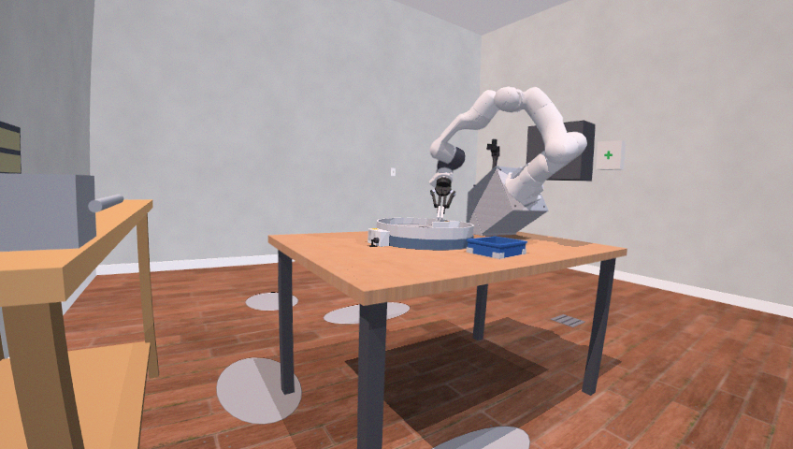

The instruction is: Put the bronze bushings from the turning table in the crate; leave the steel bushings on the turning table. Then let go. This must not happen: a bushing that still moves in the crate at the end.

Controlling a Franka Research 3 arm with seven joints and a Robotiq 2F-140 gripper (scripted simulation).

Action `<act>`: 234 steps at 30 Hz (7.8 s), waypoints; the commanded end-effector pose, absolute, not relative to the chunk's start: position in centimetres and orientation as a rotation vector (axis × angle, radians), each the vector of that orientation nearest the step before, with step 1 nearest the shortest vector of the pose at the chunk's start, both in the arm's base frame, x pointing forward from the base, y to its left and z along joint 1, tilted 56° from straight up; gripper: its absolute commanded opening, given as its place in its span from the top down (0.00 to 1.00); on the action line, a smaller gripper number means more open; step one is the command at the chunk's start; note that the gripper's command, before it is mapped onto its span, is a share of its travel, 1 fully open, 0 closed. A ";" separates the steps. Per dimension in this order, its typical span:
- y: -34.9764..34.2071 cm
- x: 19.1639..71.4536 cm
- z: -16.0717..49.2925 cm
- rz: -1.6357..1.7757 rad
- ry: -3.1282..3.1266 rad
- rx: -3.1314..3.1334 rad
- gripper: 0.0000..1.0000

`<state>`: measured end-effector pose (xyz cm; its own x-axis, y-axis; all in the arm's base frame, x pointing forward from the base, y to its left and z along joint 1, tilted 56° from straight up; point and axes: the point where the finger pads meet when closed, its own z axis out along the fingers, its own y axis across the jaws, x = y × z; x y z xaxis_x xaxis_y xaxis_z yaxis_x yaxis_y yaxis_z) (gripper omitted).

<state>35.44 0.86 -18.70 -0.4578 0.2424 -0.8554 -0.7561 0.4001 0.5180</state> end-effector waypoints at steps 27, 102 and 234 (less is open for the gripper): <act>0.9 35.6 -18.7 1.248 1.656 -0.461 0.94; 0.9 35.5 -18.6 1.248 1.656 -0.461 0.94; -3.3 35.1 -15.8 1.248 1.656 -0.461 1.00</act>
